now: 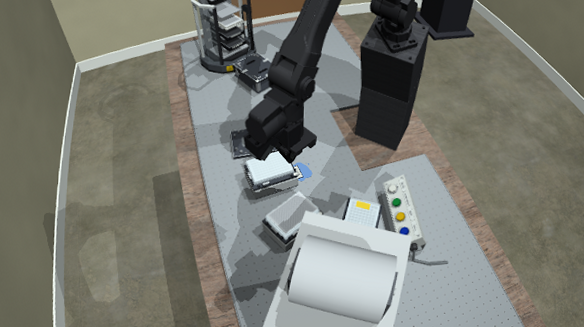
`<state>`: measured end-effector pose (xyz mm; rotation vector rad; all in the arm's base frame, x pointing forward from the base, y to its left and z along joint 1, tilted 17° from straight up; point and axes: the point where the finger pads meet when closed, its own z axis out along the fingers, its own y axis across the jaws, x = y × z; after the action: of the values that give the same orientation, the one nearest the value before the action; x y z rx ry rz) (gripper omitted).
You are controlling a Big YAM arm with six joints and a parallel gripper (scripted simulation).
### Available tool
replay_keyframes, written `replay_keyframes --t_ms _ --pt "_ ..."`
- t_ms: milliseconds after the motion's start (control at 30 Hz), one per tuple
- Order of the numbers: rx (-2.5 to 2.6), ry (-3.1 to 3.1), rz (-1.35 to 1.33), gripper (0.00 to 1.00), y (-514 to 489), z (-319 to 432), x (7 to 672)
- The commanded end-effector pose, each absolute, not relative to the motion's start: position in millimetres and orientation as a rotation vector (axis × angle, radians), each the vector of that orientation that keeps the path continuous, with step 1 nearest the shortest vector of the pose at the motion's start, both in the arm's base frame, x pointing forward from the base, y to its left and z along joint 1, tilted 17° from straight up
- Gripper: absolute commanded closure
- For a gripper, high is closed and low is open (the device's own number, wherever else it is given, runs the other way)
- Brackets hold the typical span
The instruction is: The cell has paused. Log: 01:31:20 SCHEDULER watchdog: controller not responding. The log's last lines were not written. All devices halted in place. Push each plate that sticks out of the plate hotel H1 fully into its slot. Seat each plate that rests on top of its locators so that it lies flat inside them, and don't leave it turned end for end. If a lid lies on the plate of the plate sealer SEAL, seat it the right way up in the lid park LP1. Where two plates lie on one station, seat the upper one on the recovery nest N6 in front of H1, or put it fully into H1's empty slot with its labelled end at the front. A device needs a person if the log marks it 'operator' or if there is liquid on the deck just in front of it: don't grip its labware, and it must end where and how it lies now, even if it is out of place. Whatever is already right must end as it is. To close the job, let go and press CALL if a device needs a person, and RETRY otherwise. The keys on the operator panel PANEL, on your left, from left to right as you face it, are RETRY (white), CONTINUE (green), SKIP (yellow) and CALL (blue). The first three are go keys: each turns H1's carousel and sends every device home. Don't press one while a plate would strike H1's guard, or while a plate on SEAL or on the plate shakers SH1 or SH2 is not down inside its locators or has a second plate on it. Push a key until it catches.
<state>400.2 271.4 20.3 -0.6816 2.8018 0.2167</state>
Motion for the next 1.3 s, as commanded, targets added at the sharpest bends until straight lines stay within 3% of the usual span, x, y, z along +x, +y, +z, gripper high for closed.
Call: replay_keyframes --t_ms 0,267,300,1267 --pt "-0.635 2.792 0.229 1.0 275 29 407" --pt "-0.635 2.792 0.229 1.0 275 29 407" --pt "-0.629 2.822 0.217 0.0 272 8 399" --pt "-0.636 2.795 0.23 0.0 308 -104 433"
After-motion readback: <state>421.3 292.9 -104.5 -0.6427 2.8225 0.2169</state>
